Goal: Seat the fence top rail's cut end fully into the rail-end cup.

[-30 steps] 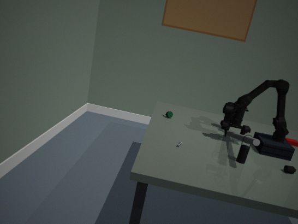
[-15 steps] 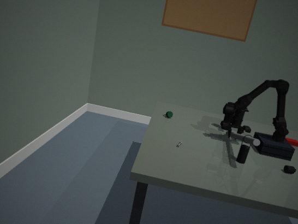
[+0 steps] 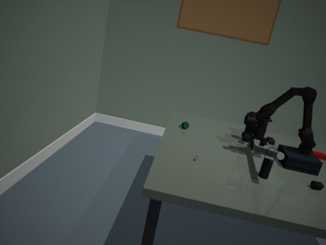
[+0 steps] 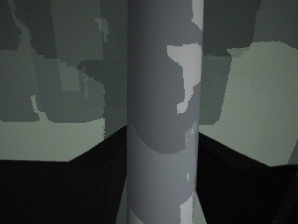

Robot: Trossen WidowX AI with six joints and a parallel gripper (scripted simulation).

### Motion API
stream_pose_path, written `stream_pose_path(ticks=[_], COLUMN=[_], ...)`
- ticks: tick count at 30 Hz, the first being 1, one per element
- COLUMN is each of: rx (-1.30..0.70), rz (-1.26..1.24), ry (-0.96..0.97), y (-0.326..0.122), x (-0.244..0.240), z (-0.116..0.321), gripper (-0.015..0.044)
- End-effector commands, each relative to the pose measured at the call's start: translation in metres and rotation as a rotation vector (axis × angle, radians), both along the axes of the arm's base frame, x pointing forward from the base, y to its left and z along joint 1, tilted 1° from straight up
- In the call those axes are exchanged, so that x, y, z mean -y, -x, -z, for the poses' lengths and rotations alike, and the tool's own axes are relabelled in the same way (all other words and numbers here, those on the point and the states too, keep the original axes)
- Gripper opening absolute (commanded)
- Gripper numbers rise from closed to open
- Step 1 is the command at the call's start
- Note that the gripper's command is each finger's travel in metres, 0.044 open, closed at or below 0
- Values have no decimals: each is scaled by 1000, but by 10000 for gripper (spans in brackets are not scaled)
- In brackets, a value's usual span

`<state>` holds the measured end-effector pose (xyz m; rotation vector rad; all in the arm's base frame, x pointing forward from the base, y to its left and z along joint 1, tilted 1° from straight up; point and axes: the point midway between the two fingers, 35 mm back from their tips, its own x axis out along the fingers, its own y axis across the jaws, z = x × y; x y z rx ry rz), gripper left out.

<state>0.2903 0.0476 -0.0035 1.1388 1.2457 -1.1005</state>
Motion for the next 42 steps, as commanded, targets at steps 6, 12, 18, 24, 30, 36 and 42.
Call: stream_pose_path(ticks=[6, 12, 18, 24, 30, 36, 42], rx=[20, 35, 30, 28, 28, 28, 28], rz=[13, 23, 19, 18, 18, 18, 18], ry=[135, 238, 223, 218, 218, 218, 218], y=[0, 4, 4, 4, 4, 4, 3], x=[10, 19, 17, 17, 17, 18, 19], z=[-39, -70, -65, -64, -65, -67, -69], gripper=[0, 0, 0, 0, 0, 0, 0])
